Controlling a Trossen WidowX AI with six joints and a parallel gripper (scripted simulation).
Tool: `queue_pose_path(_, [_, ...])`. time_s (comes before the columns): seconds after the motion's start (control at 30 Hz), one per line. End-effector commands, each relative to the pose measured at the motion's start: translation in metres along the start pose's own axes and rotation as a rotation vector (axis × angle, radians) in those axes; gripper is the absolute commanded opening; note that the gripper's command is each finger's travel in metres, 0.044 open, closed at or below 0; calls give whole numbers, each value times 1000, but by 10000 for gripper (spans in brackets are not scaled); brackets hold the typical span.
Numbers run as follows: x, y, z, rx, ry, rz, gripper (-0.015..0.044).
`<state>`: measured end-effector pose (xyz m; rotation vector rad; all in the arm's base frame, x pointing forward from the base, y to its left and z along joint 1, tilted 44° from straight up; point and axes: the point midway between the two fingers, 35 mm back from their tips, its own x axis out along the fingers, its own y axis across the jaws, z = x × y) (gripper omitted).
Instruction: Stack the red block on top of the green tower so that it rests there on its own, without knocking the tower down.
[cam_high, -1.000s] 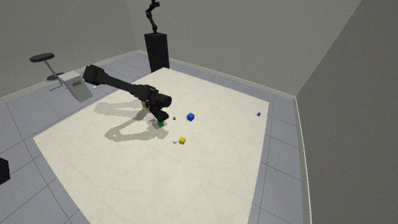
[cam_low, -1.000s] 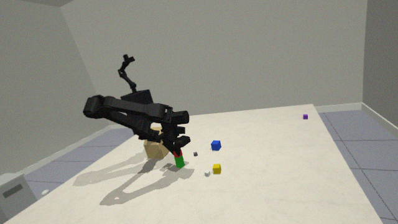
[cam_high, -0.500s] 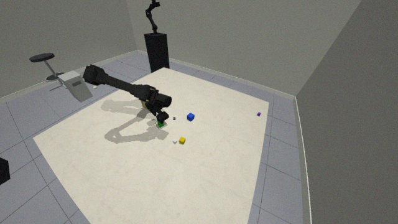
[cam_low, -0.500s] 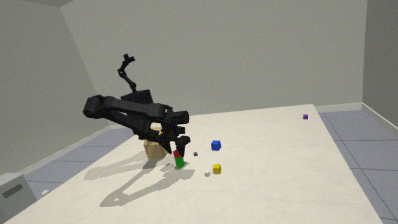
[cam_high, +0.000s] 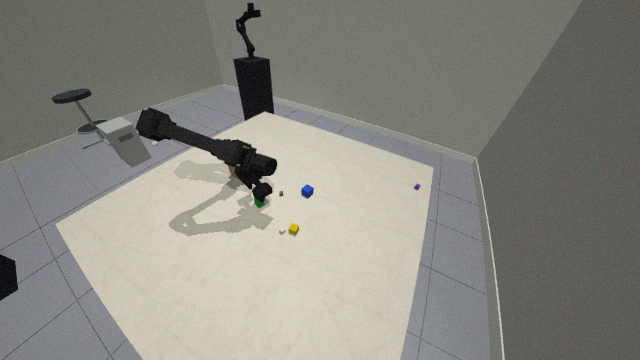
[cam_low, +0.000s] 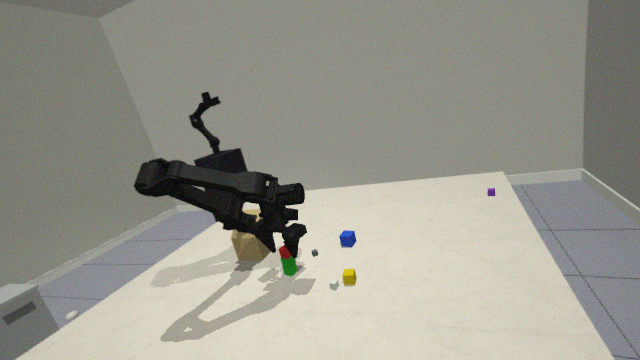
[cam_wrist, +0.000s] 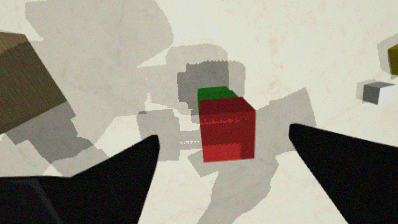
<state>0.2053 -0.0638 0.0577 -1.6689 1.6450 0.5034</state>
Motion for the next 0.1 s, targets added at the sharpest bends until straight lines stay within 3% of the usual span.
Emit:
queue_pose_path(0.0, [0, 0, 0, 1, 0, 0, 440])
queue_pose_path(0.07, [0, 0, 0, 1, 0, 0, 440])
